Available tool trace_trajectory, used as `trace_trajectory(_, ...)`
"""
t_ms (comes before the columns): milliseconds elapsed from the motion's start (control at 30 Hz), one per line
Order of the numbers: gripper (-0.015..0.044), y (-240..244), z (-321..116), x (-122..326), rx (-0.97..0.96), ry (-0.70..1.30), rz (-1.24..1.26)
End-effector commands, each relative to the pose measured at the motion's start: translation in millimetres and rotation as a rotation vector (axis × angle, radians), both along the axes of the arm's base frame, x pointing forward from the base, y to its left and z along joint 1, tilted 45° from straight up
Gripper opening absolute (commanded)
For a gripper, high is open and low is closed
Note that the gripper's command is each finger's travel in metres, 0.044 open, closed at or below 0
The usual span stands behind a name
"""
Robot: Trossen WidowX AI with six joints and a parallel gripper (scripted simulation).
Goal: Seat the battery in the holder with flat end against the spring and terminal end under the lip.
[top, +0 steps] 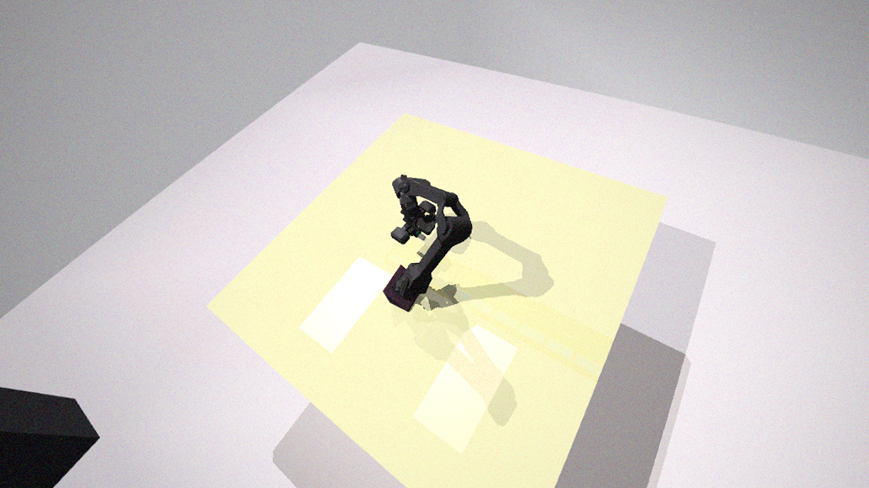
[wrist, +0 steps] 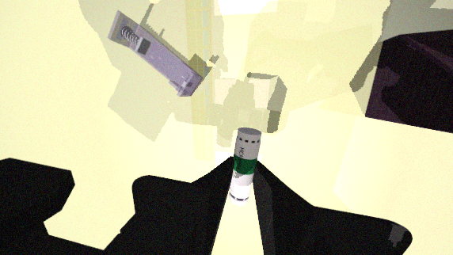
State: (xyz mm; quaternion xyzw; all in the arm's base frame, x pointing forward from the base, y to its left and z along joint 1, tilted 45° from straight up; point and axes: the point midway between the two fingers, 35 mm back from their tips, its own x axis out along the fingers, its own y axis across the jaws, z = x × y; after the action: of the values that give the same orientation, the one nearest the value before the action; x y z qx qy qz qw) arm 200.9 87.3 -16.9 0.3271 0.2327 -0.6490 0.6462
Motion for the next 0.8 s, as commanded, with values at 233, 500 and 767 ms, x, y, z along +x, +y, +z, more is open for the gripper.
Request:
trace_trajectory(233,0.0061,-11,31,43,-0.01,0.25,0.278)
trace_trajectory(500,0.0061,-28,57,71,-0.033,0.449,0.488)
trace_trajectory(767,0.0061,-50,83,93,-0.06,0.638,0.679)
